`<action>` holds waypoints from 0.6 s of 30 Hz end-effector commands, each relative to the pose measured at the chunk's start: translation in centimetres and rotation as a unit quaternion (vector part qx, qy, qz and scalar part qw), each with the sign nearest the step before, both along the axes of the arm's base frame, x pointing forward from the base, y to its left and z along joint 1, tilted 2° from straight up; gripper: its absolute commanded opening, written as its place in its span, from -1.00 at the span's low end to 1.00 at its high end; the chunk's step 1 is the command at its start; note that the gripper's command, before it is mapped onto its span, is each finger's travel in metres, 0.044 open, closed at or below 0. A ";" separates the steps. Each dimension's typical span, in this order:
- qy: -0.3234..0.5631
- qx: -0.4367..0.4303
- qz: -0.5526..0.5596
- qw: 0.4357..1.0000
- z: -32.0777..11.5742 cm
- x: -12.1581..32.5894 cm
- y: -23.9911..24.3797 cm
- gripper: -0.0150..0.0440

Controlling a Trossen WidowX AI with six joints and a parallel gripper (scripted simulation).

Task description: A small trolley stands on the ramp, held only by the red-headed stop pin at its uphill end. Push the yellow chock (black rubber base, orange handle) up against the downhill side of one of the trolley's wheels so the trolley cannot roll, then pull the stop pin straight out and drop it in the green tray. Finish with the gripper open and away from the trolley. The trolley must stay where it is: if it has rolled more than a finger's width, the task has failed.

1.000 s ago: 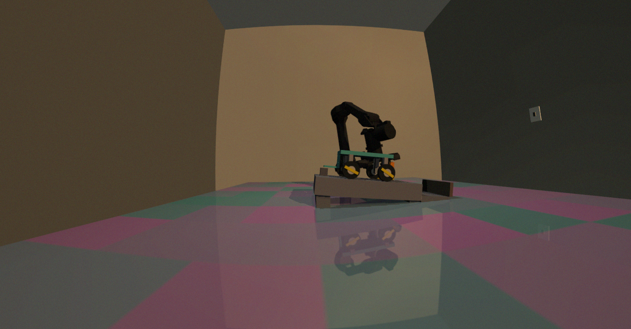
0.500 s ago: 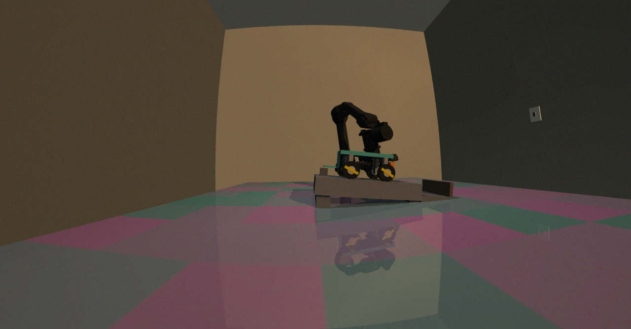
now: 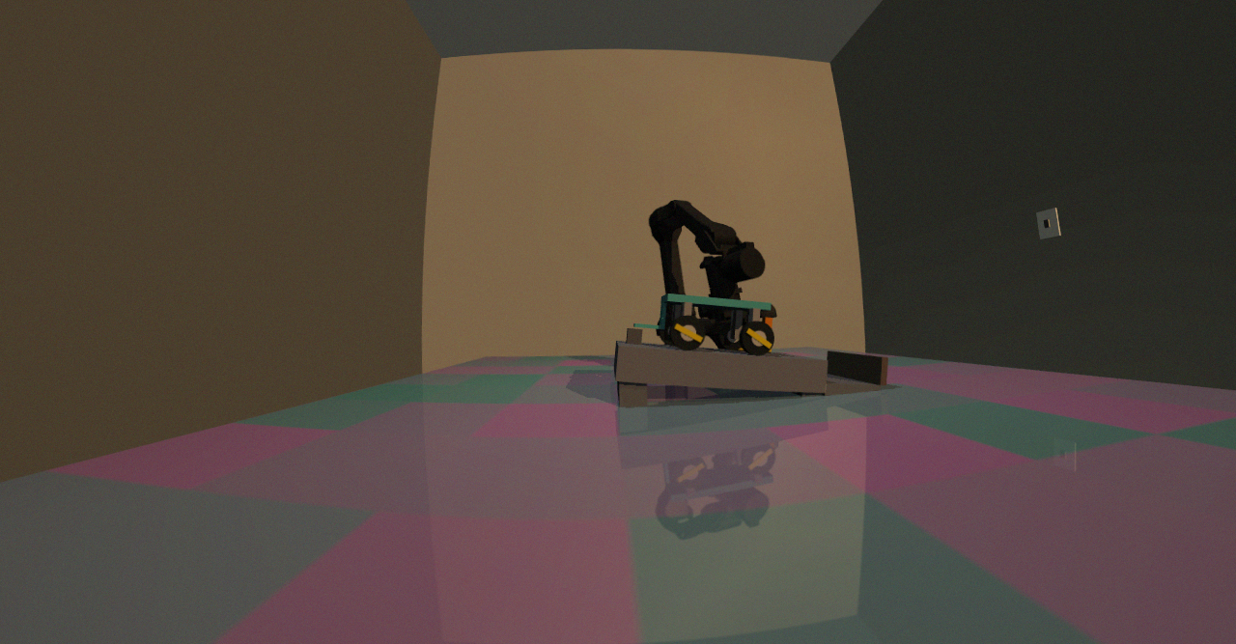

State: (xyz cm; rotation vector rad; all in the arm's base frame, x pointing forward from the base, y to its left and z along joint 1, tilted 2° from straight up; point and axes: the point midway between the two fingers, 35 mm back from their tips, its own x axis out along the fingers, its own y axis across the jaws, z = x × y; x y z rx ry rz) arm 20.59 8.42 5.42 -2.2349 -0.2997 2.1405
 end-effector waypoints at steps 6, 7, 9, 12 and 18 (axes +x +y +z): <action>0.000 0.002 0.001 1.000 -0.4 0.1 -0.5 0.15; 0.000 0.002 0.001 1.000 -0.5 0.1 -0.5 0.15; 0.000 0.002 0.001 1.000 -0.6 0.1 -0.6 0.15; 0.000 0.002 0.001 1.000 -0.7 0.1 -0.8 0.15; 0.000 0.001 0.001 1.000 -1.0 0.2 -1.1 0.15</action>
